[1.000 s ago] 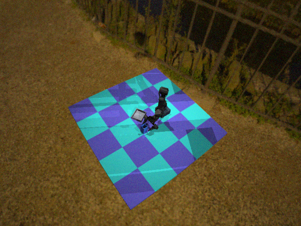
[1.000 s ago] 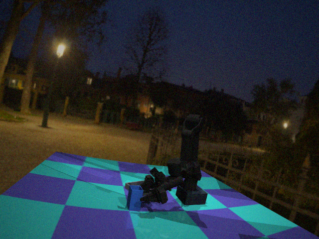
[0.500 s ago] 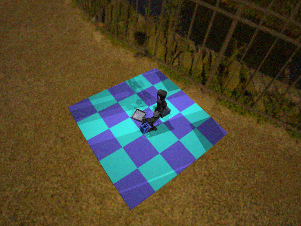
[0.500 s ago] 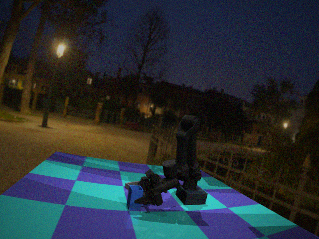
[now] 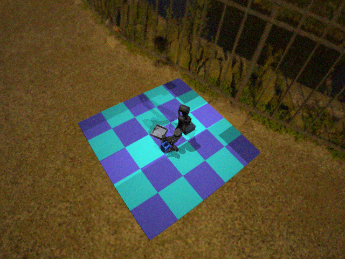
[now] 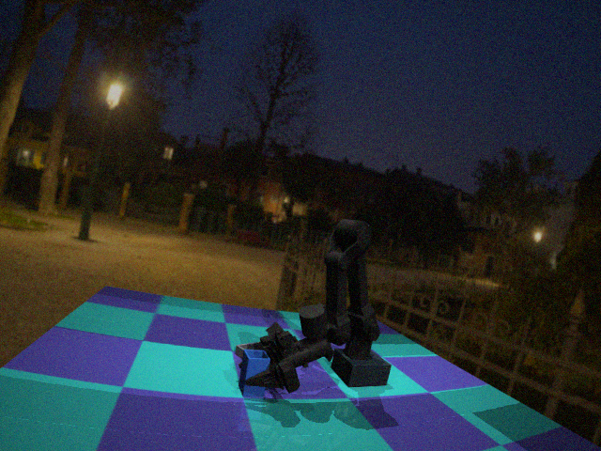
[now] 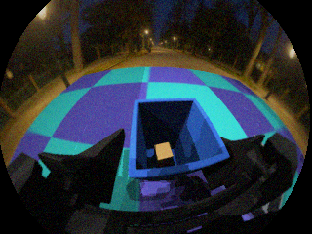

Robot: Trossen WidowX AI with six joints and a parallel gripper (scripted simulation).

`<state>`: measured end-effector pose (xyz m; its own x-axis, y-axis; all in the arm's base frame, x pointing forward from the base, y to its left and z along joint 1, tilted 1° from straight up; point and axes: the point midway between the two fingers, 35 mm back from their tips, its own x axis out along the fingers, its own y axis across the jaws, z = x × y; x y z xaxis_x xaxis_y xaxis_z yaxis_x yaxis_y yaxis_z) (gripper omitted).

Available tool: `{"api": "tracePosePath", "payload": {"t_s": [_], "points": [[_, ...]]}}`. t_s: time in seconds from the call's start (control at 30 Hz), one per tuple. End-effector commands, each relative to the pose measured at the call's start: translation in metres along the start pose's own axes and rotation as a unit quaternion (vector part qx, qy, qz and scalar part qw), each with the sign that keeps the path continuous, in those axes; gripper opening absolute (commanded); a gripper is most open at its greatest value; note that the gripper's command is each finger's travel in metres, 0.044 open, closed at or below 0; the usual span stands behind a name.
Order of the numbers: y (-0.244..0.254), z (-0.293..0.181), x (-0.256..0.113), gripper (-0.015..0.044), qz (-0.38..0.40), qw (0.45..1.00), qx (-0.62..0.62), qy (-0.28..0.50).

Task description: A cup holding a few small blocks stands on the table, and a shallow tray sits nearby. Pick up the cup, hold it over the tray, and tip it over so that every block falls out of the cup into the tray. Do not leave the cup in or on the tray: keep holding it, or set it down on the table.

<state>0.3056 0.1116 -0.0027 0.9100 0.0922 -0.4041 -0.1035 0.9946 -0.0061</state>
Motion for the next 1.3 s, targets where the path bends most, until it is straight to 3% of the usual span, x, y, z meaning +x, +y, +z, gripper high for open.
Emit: {"api": "tracePosePath", "payload": {"t_s": [0.0,0.2,0.77,1.03,1.27], "points": [[0.0,-0.002,0.002,0.0324,0.002,1.0,-0.003,0.002],[0.0,-0.002,0.002,0.0324,0.002,1.0,-0.003,0.002],[0.0,-0.002,0.002,0.021,0.002,1.0,-0.003,0.002],[0.0,0.008,-0.002,0.0,0.002,1.0,-0.003,0.002],[0.0,0.017,-0.007,0.0,0.002,1.0,-0.003,0.002]]}}
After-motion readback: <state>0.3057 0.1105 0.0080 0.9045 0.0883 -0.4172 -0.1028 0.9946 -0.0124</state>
